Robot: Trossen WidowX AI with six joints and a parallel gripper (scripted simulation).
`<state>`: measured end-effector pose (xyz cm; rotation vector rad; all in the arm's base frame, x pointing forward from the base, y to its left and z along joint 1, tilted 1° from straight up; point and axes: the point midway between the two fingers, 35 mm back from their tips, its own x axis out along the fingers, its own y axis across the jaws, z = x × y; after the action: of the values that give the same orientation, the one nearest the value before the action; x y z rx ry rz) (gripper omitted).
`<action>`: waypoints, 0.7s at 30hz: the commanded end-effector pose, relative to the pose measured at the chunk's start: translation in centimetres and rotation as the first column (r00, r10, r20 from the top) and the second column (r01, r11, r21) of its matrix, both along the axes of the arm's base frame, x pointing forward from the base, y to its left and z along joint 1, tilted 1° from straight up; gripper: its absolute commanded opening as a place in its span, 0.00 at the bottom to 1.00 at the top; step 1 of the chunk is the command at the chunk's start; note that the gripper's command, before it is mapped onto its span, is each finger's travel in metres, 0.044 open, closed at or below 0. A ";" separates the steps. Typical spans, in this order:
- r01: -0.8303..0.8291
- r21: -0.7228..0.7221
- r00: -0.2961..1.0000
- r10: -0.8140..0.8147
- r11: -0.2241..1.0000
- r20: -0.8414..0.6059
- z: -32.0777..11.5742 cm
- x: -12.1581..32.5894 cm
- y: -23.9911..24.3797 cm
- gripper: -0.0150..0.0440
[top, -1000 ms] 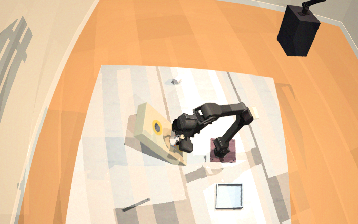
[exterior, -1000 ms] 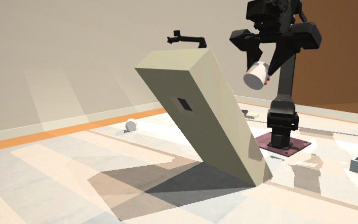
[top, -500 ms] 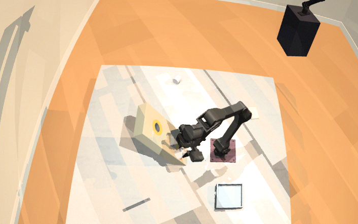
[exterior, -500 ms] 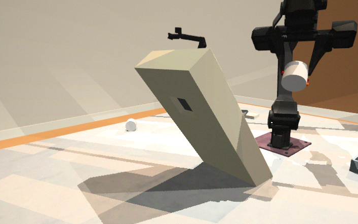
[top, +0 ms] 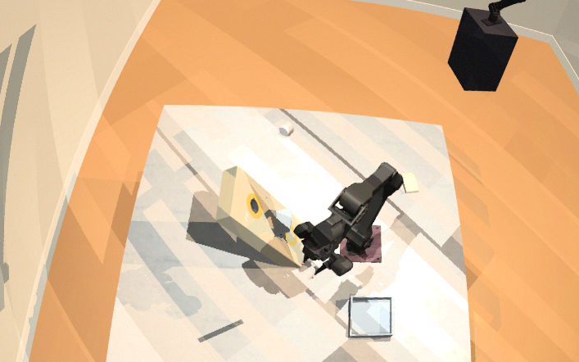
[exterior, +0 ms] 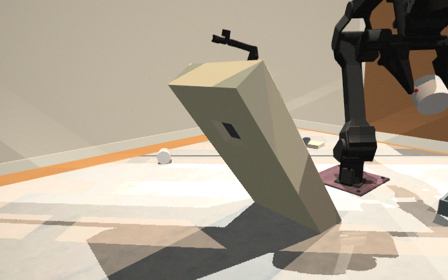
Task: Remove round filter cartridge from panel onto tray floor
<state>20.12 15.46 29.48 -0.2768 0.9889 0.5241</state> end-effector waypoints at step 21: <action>-0.416 0.000 0.909 0.416 0.909 0.019 -0.9 -5.7 6.4 0.25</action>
<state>15.28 21.17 29.32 -0.4689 0.9187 0.8696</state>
